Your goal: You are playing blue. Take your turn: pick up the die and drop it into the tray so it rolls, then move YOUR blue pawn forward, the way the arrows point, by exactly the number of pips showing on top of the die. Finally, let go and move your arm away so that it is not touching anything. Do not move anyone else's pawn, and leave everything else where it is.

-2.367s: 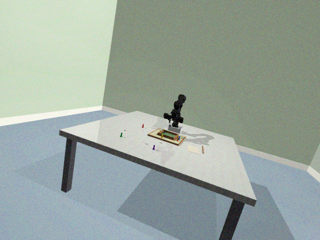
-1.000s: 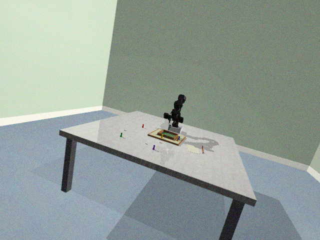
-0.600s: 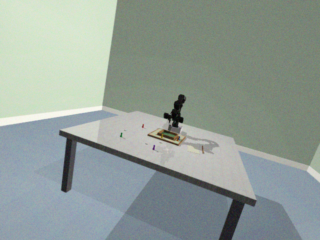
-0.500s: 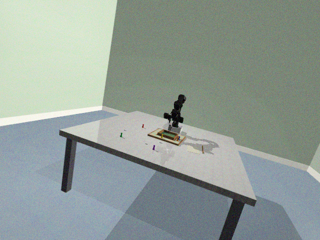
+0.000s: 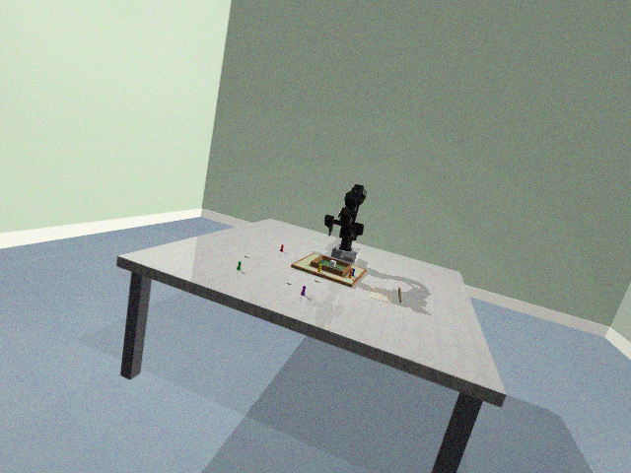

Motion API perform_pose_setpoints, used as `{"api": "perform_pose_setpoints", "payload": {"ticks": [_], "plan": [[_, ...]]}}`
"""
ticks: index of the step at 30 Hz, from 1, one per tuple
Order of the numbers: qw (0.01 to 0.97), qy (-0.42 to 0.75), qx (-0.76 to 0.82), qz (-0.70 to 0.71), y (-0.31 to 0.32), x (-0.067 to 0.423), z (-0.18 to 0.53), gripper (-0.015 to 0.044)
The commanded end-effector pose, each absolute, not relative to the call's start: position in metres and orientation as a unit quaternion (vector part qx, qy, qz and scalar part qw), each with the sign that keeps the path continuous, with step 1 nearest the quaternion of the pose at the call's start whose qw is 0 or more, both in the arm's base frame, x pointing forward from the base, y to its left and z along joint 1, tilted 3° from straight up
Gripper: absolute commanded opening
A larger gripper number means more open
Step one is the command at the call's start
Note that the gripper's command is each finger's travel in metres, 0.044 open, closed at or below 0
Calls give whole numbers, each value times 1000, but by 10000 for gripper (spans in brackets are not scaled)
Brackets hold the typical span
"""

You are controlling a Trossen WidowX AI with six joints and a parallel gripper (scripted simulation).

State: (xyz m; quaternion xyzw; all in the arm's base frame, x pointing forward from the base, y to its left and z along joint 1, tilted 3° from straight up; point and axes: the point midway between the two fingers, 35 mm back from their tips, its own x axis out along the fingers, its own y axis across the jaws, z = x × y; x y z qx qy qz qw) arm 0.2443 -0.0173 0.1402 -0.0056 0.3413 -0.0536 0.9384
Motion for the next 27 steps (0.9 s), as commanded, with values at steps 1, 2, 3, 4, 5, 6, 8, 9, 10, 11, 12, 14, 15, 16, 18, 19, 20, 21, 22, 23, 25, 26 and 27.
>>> {"api": "perform_pose_setpoints", "payload": {"ticks": [1,2,3,4,5,6,8,9,10,11,12,14,15,16,18,19,20,21,22,23,25,26,27], "plan": [[927,371,-4,-56,-18,247,142,440],[917,395,-3,-56,-18,249,140,440],[907,418,-2,-55,-18,250,137,440],[896,442,-1,-55,-19,252,135,440],[884,464,0,-55,-19,253,133,440],[872,487,1,-55,-19,255,131,440],[846,531,4,-55,-20,258,126,440],[833,550,6,-55,-20,260,123,440],[820,569,7,-54,-21,261,121,440],[807,588,9,-54,-21,262,119,440],[793,606,11,-54,-21,264,116,440],[764,642,14,-54,-22,266,111,440],[750,659,16,-54,-22,267,109,440],[738,672,18,-54,-22,268,107,440],[729,682,19,-54,-23,269,105,440],[755,654,12,-53,-22,266,109,440],[755,654,12,-53,-22,266,109,440],[754,654,15,-56,-20,268,108,414],[752,656,25,-62,-15,272,107,387],[748,658,42,-74,-5,278,104,361],[736,663,83,-105,21,293,96,309],[730,665,102,-122,35,299,92,282],[722,667,120,-139,49,305,87,256]]}}
